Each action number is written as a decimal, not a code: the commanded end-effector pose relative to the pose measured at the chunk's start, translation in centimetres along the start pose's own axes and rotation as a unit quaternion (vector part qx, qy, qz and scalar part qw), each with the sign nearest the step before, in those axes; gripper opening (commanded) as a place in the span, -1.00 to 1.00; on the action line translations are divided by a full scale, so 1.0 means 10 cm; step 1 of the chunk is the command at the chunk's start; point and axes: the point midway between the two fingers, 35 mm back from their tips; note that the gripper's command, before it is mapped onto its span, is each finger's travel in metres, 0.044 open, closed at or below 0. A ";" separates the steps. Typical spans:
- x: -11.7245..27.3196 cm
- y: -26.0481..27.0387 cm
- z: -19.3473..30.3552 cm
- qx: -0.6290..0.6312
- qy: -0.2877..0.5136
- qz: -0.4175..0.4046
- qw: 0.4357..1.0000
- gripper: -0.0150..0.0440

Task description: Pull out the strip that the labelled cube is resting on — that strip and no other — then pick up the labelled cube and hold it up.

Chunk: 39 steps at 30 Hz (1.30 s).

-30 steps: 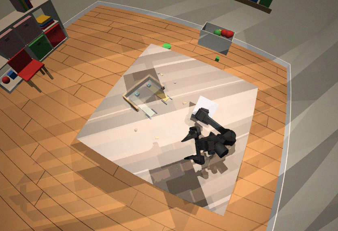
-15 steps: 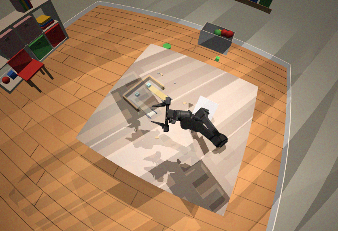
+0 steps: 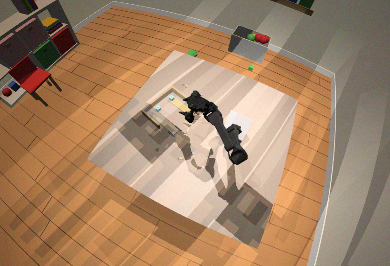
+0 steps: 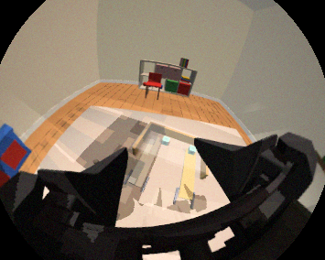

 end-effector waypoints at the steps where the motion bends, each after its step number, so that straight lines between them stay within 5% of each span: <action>1: -0.04 -0.39 0.53 -0.059 0.051 -0.002 0.997 0.86; 4: -0.02 -0.57 0.87 -0.101 0.077 -0.006 0.992 0.86; 15: -0.02 -0.58 0.90 -0.105 0.078 -0.007 0.991 0.86; 30: -0.77 -1.01 1.43 -0.211 0.387 0.033 0.897 -0.47; 35: -0.90 -1.01 1.74 -0.227 0.508 0.029 0.830 -0.49; 39: -0.91 -1.00 1.78 -0.229 0.524 0.027 0.820 -0.49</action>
Point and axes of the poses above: the point midway between the two fingers, 35 mm back from their tips, its own x axis back along the fingers, its own y axis across the jaws, z = x × y, and after that the axes turned 1 degree about x, right-handed
